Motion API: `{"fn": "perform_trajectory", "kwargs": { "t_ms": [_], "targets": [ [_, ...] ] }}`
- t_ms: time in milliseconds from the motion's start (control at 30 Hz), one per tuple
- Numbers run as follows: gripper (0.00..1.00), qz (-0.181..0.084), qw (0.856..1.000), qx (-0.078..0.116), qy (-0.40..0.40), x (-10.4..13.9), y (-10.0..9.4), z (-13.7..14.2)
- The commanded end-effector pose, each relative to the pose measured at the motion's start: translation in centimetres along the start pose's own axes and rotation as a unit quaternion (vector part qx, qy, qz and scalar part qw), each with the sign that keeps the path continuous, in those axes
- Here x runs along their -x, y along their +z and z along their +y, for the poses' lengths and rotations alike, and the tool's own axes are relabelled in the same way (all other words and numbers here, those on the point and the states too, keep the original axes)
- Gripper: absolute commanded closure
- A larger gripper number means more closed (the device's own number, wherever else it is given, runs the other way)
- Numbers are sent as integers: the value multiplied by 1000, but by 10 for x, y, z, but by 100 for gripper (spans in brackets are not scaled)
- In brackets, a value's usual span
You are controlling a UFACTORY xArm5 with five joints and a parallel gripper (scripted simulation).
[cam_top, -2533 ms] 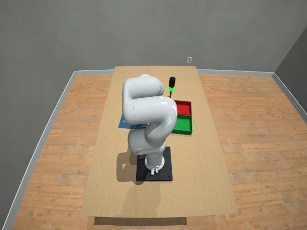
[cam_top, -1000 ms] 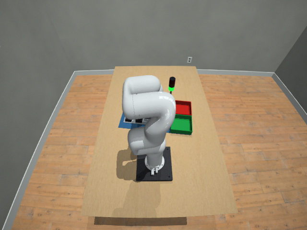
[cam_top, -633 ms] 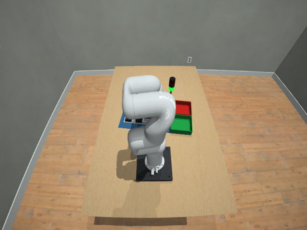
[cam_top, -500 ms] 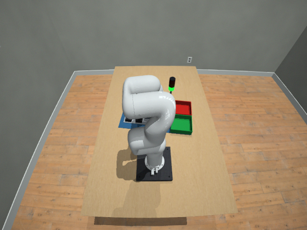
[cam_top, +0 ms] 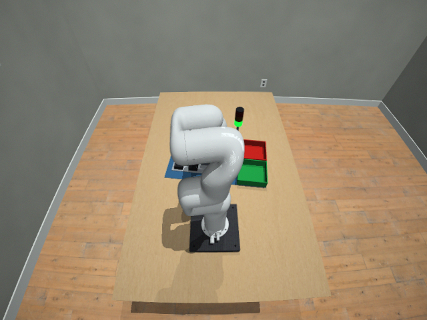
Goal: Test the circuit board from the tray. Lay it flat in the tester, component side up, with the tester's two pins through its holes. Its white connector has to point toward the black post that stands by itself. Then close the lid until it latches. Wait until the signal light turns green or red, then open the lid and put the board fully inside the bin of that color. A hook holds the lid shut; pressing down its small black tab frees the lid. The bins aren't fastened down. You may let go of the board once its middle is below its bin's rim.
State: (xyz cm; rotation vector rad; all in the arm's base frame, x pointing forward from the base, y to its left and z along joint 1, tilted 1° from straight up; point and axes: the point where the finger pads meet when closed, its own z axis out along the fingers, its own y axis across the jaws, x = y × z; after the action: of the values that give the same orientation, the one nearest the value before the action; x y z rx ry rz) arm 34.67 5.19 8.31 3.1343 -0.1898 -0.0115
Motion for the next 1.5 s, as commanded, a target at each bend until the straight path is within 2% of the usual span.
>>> {"fn": "perform_trajectory", "kwargs": {
  "t_ms": [0, 567, 667, 767, 833, 967, 1067, 1467],
  "targets": [
    [100, 1, 1000, 0, 0, -1, -1, 0],
    [100, 1, 1000, 0, 0, -1, 0, 0],
    [100, 1, 1000, 0, 0, -1, -7, 0],
    [100, 1, 1000, 0, 0, -1, -23, 0],
    [100, 1, 1000, 0, 0, -1, -23, 0],
    [100, 1, 1000, 0, 0, -1, -47, 0],
    [100, 1, 1000, 0, 0, -1, -58, 1],
    [100, 1, 1000, 0, 0, -1, -61, 1]
  ]
}}
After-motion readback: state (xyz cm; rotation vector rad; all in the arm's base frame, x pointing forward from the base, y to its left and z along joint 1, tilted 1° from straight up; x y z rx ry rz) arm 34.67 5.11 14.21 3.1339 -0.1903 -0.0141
